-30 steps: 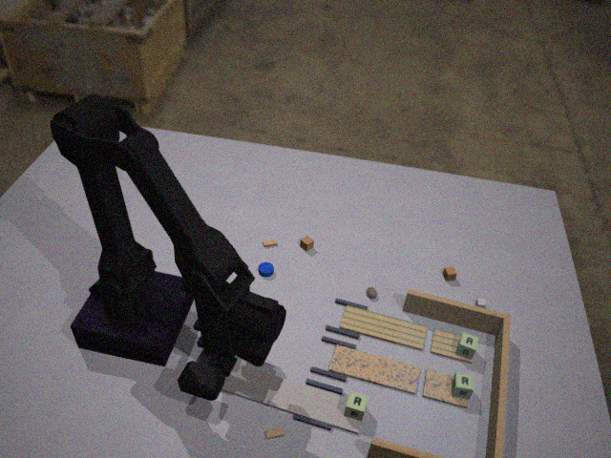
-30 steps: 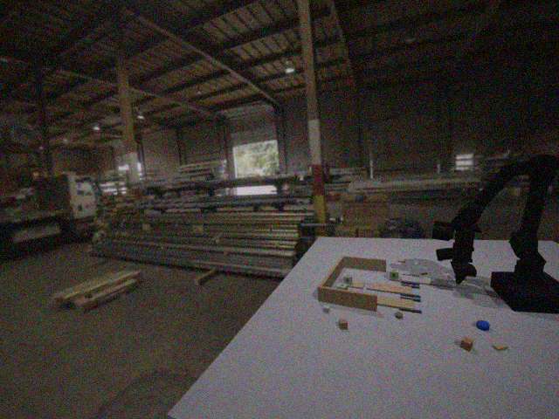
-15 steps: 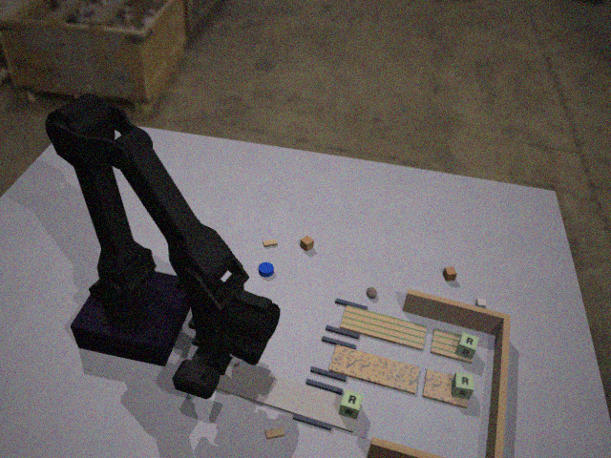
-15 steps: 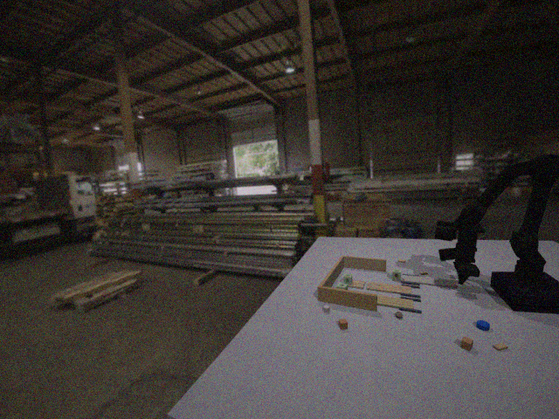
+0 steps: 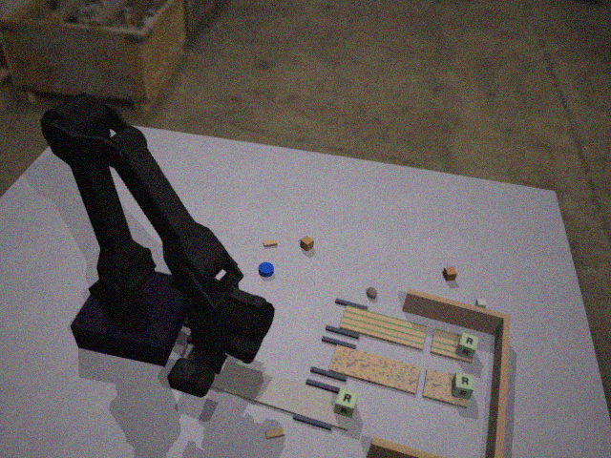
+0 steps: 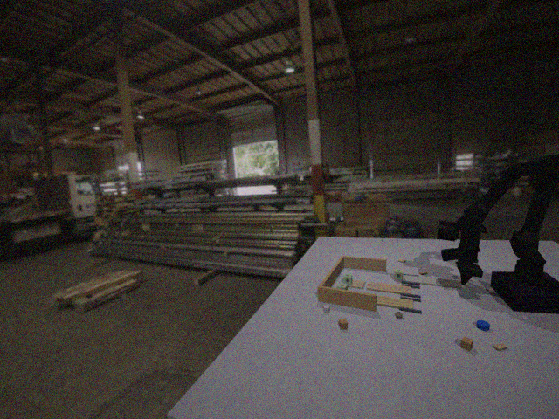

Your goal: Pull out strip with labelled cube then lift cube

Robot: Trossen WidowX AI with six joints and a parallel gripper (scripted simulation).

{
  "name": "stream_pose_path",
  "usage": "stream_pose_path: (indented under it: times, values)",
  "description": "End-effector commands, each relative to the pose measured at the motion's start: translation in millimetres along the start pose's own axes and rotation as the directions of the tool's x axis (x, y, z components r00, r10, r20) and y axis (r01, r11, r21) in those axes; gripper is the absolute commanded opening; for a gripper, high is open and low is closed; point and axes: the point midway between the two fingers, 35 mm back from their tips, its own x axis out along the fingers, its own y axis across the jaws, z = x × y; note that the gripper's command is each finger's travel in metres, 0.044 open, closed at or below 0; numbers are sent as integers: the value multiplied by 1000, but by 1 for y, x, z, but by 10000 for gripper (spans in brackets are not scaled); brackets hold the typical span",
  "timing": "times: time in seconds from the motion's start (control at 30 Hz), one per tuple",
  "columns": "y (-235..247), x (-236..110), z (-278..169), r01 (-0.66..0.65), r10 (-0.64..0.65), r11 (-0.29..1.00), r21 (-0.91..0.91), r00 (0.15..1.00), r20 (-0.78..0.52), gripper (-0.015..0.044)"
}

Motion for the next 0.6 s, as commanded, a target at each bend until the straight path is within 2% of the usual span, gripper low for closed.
stream_pose_path:
  times: [0.0,0.1,0.13,0.27,0.43,0.57]
  values:
    - [1,6,-18,-5,5,1000,2,999,-50,0]
    - [1,6,-20,-5,5,1000,2,999,-51,0]
    - [0,-2,-2,0,0,1000,0,1000,-3,0]
    - [-1,-39,2,-4,4,1000,2,999,-46,0]
    - [-1,-42,2,-4,4,1000,2,999,-48,0]
    - [1,-39,20,-5,5,1000,-12,999,-47,105]
